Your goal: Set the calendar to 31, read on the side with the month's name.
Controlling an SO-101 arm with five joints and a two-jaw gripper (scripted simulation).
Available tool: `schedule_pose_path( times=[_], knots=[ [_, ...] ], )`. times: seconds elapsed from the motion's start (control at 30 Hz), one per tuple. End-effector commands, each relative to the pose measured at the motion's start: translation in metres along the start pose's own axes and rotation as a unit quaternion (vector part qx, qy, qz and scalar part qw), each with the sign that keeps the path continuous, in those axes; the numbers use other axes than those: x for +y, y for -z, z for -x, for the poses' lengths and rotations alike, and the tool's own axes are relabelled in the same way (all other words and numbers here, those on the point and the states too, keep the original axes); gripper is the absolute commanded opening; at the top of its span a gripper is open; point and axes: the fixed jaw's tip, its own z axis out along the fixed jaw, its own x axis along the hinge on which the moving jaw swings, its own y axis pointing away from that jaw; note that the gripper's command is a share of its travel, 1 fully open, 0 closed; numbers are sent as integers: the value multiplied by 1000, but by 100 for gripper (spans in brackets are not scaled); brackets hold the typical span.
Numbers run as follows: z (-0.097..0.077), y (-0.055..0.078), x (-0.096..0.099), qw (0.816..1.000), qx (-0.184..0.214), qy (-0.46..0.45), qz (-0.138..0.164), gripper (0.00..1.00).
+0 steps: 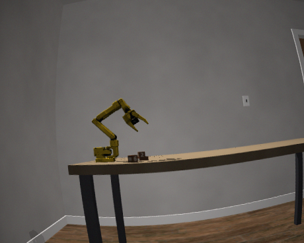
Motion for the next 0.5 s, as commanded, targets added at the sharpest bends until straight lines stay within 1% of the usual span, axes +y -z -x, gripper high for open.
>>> schedule_pose_path(
  times=[0.0, 0.1, 0.2, 0.27, 0.33, 0.47],
  knots=[
    [-9, 4, -11, 996, 13, -85, -17, 35],
    [-17, 3, -15, 987, 26, -159, -19, 35],
    [-26, 3, -18, 971, 38, -234, -22, 35],
    [-26, 3, -18, 971, 38, -234, -22, 35],
    [-34, 3, -22, 954, 48, -296, -27, 35],
    [-46, 2, -24, 919, 63, -387, -31, 35]
  ],
)
